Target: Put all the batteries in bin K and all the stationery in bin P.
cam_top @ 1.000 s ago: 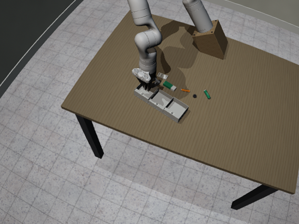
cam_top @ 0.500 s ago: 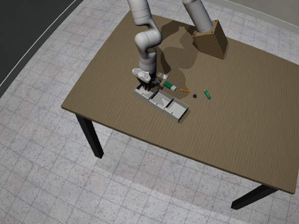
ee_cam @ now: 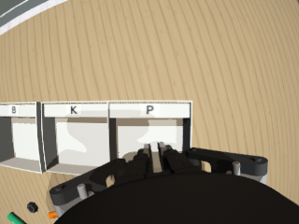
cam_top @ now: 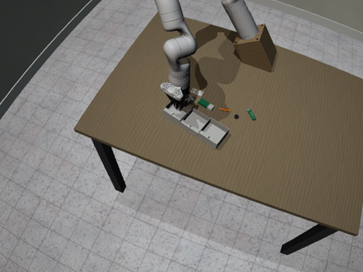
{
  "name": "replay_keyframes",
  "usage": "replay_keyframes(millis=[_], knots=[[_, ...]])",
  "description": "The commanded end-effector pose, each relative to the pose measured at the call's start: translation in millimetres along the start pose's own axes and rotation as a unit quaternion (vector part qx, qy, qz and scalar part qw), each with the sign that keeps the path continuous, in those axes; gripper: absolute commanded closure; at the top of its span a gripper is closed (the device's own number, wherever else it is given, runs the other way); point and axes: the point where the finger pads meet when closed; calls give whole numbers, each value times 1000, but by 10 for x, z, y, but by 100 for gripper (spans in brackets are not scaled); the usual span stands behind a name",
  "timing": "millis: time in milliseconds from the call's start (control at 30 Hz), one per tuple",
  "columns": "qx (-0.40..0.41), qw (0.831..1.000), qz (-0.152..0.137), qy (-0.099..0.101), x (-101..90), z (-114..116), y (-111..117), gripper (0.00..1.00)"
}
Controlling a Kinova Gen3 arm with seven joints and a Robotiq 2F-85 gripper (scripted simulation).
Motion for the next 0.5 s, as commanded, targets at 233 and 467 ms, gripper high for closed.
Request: replay_keyframes(millis=[233, 467], knots=[[0, 1000, 2, 1, -107, -3, 11, 91], [0, 1000, 2, 1, -200, -3, 11, 91]])
Point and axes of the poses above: the point where the finger pads meet when closed, its own x axis out along the fingers, its own z axis across the jaws, y = z × x, and after that the axes turned 2 degrees about -x, right-handed
